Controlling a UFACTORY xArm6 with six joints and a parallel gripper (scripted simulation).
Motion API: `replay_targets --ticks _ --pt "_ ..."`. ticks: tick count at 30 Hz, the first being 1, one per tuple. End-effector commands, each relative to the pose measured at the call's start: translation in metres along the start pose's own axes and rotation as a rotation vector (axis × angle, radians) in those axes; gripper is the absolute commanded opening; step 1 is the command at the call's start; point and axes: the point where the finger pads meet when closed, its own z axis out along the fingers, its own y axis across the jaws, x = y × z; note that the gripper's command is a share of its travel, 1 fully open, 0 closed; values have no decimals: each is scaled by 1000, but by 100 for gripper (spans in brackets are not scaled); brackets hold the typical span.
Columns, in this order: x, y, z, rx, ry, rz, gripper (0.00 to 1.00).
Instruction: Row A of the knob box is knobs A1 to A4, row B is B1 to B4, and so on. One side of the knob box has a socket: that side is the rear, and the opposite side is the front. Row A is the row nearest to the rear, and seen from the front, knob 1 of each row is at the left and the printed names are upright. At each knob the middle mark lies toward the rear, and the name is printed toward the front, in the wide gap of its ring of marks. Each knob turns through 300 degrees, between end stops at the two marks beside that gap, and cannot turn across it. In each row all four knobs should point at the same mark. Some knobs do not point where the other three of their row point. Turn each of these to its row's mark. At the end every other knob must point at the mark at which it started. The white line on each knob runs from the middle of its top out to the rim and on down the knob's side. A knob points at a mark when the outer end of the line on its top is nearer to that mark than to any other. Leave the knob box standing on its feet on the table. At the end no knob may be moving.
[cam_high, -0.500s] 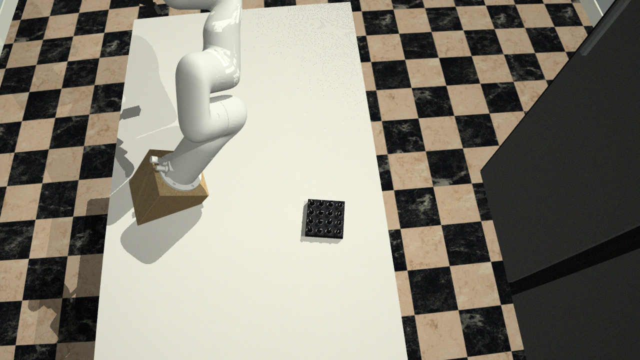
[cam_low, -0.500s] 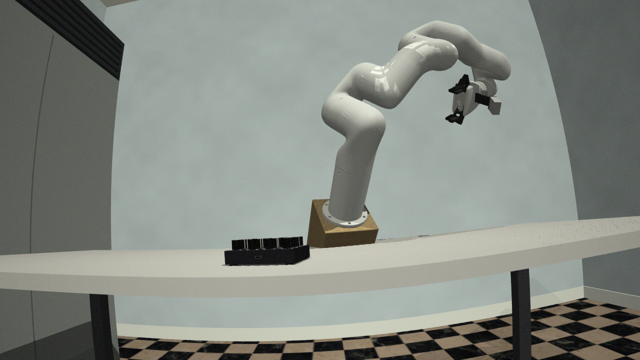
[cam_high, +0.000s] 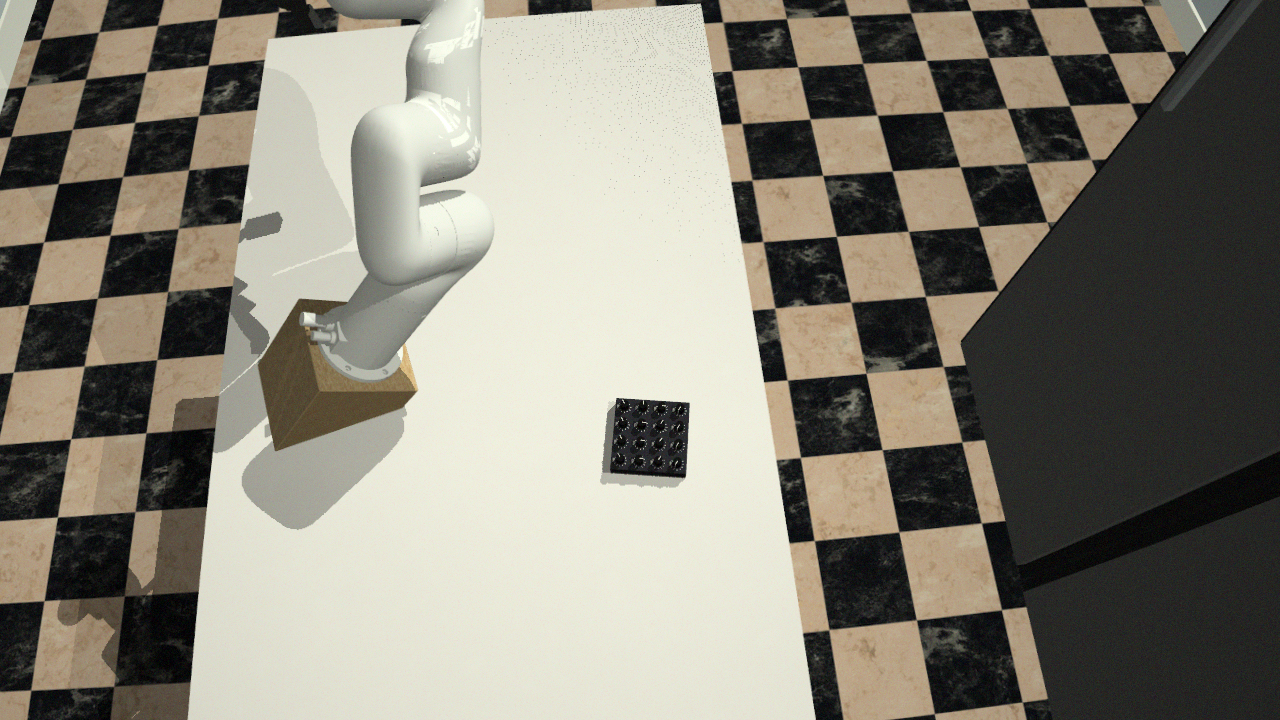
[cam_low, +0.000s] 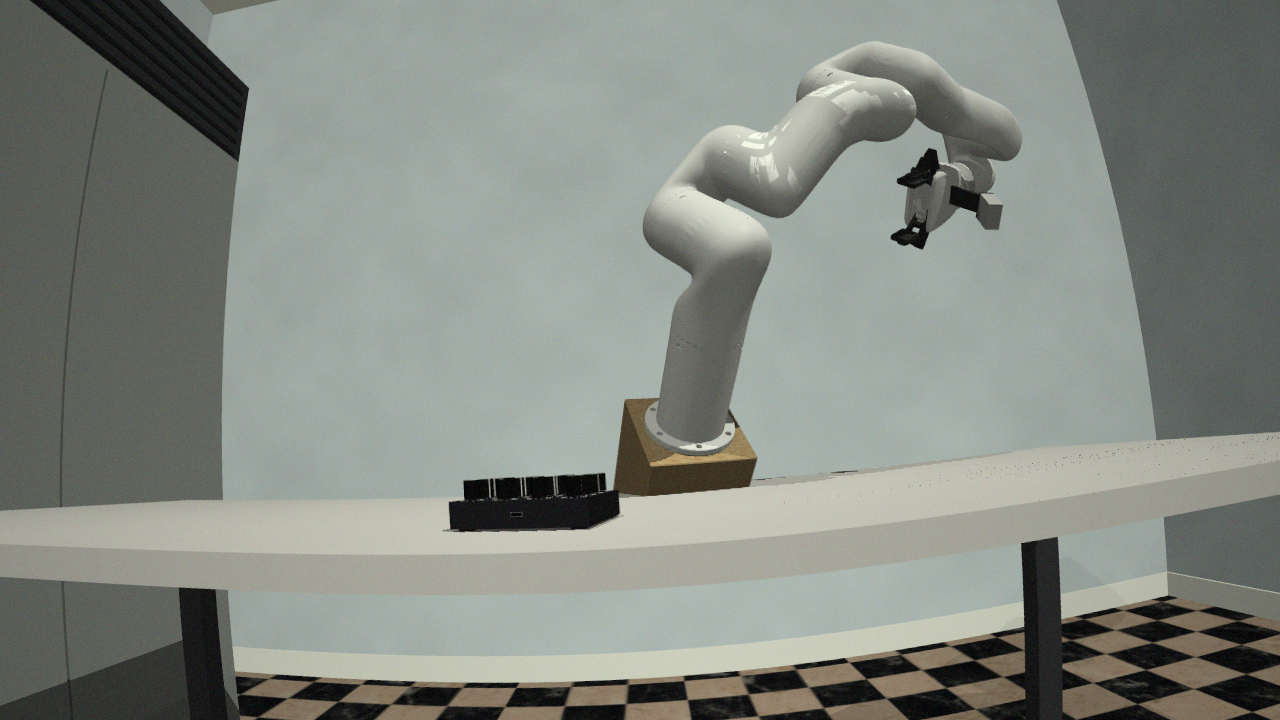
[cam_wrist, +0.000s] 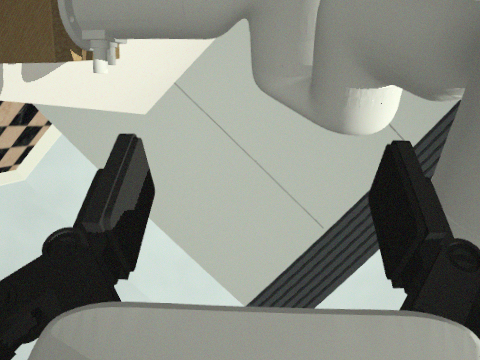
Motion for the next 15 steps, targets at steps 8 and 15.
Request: replay_targets --ticks 8,15 --pt "-8 1 -1 16 18 -15 100" --pt "-55 0 -1 77 124 -119 100"
